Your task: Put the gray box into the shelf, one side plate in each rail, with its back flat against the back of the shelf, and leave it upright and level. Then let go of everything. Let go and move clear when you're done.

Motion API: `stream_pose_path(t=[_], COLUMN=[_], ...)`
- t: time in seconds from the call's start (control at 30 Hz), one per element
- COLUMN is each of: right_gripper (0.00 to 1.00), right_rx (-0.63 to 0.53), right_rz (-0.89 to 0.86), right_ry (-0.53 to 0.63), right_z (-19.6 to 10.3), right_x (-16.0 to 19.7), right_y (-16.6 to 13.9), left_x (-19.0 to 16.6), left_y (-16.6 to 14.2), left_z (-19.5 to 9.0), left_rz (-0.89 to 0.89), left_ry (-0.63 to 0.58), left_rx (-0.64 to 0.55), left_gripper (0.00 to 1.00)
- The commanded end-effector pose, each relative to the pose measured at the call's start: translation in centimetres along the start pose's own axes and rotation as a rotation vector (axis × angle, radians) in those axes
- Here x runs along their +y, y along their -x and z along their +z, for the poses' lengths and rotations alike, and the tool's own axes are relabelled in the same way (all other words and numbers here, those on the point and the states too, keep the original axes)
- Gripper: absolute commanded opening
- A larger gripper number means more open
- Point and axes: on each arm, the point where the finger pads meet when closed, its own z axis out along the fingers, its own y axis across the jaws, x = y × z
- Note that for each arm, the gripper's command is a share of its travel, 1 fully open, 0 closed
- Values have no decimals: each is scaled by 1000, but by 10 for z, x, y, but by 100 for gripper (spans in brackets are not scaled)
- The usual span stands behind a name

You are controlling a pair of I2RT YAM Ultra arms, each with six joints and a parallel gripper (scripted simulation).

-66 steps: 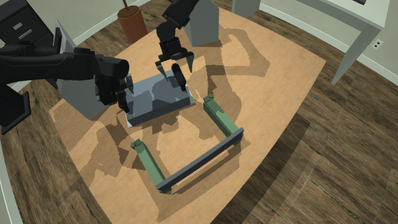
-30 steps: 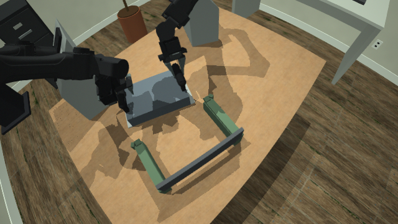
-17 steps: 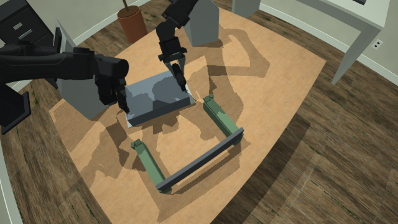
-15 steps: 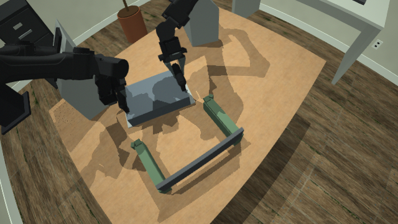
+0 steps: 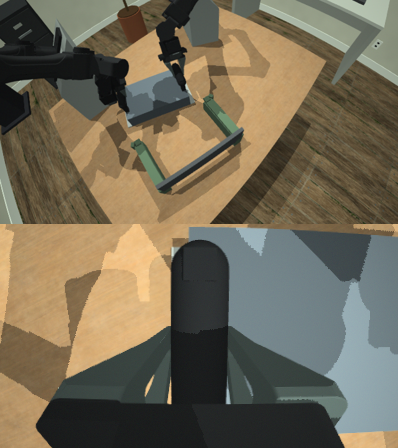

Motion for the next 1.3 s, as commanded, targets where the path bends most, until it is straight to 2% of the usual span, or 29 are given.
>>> stream_pose_path(t=[0.0,0.1,0.13,0.3,0.37,0.4,0.43,1.27], right_gripper=[14,14,14,14,14,14,14,14], right_rx=[-55,-57,-47,-57,-57,-50,-55,-66], right_rz=[18,11,6,7,7,6,13,8], right_ry=[25,21,16,25,25,19,25,36], right_z=[-21,-24,-26,-29,-29,-30,-34,-42], right_x=[11,11,10,12,12,10,12,15], right_y=[22,21,21,23,23,20,23,27], left_x=[-3,-1,-5,-5,-5,-2,-4,0], left_y=[21,26,40,45,45,32,44,39], left_z=[-15,-19,-19,-22,-22,-23,-25,-32], left_rz=[-6,-3,-26,-32,-32,-1,-21,-19], left_ry=[1,5,-1,-4,-4,0,-3,-5], left_rx=[-38,-46,-54,-68,-68,-43,-60,-63], left_gripper=[14,14,14,14,14,14,14,14])
